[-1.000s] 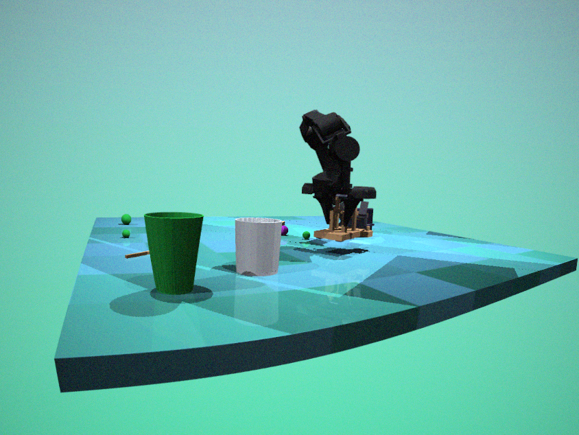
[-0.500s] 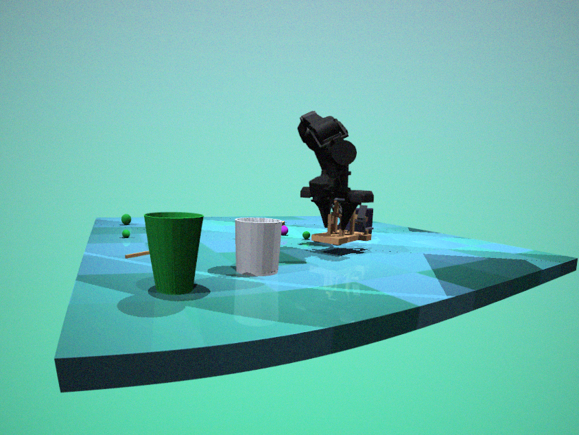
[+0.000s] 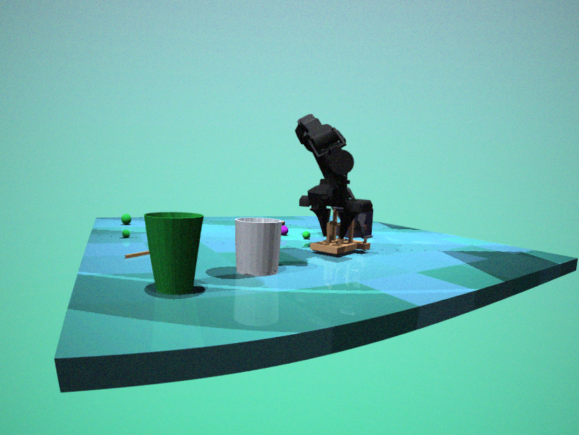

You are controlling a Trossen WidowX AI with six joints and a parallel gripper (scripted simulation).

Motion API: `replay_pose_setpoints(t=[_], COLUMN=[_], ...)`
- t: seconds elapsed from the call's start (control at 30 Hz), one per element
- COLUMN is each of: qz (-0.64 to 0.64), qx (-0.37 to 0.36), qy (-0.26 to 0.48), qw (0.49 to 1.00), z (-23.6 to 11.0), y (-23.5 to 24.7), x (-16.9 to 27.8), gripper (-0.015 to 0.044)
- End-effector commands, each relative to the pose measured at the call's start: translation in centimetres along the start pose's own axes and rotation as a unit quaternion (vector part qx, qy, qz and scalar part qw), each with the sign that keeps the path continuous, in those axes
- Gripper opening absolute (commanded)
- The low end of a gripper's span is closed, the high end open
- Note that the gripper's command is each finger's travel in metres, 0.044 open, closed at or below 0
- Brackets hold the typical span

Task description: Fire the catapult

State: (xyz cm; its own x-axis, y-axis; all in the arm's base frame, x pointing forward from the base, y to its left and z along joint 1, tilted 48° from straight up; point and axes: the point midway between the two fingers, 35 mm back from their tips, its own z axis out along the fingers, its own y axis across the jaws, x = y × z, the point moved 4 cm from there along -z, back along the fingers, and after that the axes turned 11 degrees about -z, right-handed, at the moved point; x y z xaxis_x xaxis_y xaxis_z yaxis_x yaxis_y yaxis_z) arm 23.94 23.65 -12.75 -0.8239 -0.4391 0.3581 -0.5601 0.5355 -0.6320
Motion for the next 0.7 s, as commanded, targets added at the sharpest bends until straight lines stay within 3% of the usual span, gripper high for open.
replay_pose_setpoints(t=[0.0,0.3,0.67], qz=[-0.004,0.0,0.0], qx=[0.001,0.0,0.0], qy=[-0.003,0.0,0.0], qw=[1.0,1.0,1.0], z=[0.43,0.66,0.66], y=[0.1,-0.03,-0.03], x=[0.02,0.04,0.04], gripper=[0.0,0.0,0.0289])
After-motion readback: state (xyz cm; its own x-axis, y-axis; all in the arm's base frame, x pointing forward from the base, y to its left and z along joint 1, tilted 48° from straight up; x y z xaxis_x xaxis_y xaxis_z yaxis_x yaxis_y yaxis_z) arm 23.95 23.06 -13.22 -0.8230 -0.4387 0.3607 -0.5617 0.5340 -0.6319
